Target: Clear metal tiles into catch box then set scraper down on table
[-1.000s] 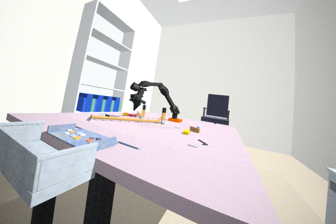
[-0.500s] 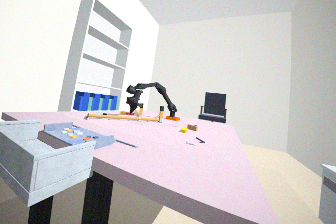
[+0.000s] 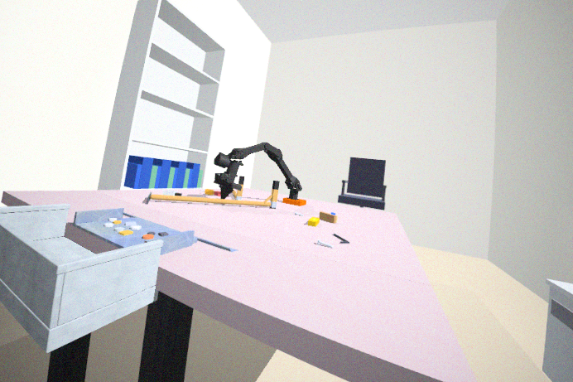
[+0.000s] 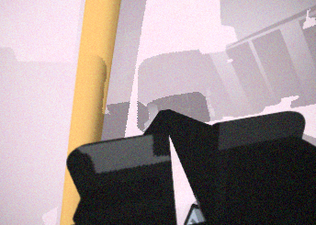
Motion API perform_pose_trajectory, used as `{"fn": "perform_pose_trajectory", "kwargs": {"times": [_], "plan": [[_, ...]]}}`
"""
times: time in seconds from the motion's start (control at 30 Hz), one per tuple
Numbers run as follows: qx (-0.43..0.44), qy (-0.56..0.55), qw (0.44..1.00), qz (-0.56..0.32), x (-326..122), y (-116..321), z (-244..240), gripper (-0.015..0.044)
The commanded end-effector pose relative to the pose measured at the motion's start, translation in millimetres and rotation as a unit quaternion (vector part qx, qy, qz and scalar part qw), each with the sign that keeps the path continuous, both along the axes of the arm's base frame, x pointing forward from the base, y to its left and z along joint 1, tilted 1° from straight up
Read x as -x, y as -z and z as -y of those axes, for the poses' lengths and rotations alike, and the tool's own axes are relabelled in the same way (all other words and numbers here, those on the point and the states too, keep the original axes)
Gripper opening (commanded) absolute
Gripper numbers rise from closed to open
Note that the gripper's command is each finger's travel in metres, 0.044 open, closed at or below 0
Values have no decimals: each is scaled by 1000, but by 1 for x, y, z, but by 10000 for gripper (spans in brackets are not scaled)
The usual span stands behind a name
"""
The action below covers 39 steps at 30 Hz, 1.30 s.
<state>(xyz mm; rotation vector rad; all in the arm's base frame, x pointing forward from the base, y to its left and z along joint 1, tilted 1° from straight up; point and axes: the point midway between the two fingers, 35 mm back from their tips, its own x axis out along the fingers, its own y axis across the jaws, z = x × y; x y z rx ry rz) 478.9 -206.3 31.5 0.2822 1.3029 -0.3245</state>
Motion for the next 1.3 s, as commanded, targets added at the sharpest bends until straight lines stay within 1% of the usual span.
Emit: {"fn": "perform_pose_trajectory", "kwargs": {"times": [0.0,1.27], "plan": [[-1,3,1000,-2,0,5,-1,0],[0,3,1000,6,-27,3,-27,0]]}}
